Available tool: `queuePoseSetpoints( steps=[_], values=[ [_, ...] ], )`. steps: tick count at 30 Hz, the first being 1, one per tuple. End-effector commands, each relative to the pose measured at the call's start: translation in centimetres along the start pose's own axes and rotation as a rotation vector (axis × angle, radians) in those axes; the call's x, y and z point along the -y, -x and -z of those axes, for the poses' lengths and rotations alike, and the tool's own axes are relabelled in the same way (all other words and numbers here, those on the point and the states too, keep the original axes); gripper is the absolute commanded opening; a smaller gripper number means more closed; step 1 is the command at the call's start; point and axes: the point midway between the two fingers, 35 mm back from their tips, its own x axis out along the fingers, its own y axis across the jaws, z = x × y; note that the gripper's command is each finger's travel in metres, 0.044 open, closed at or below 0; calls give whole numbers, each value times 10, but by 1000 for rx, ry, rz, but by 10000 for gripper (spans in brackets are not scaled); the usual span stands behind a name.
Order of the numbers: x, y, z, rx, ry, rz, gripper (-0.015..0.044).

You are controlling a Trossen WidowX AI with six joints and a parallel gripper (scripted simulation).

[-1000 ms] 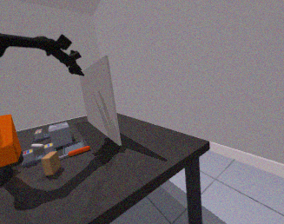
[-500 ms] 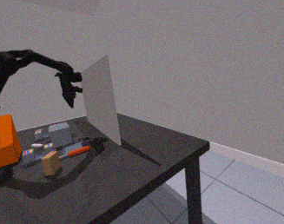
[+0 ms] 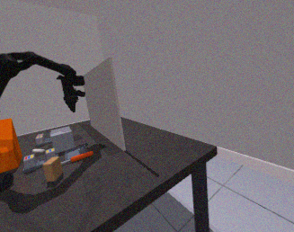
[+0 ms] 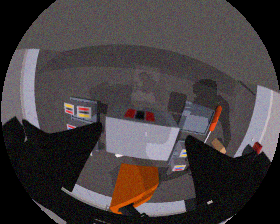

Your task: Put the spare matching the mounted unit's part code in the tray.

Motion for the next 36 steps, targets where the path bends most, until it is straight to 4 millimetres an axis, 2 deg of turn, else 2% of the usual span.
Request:
queuePoseSetpoints(
  steps=[1, 2, 4, 9, 14, 18, 20, 22, 26, 28, 31, 36],
  values=[
    [-2, 0, 1, 0, 9, 3, 440],
    [-11, -1, 3, 1, 47, -2, 440],
    [-41, -2, 14, 5, 189, -17, 440],
    [-117, -8, 56, 17, 584, -45, 440],
    [-186, -24, 118, 21, 990, -49, 440],
    [-224, -45, 176, 14, 1315, -35, 440],
    [-235, -56, 202, 7, 1459, -23, 440],
    [-238, -60, 212, 3, 1511, -18, 440],
    [-238, -60, 212, 3, 1511, -18, 440],
    [-238, -69, 211, 3, 1511, -18, 388],
    [-237, -97, 210, 3, 1510, -17, 309],
    [-237, -101, 210, 3, 1510, -16, 300]
  ],
)
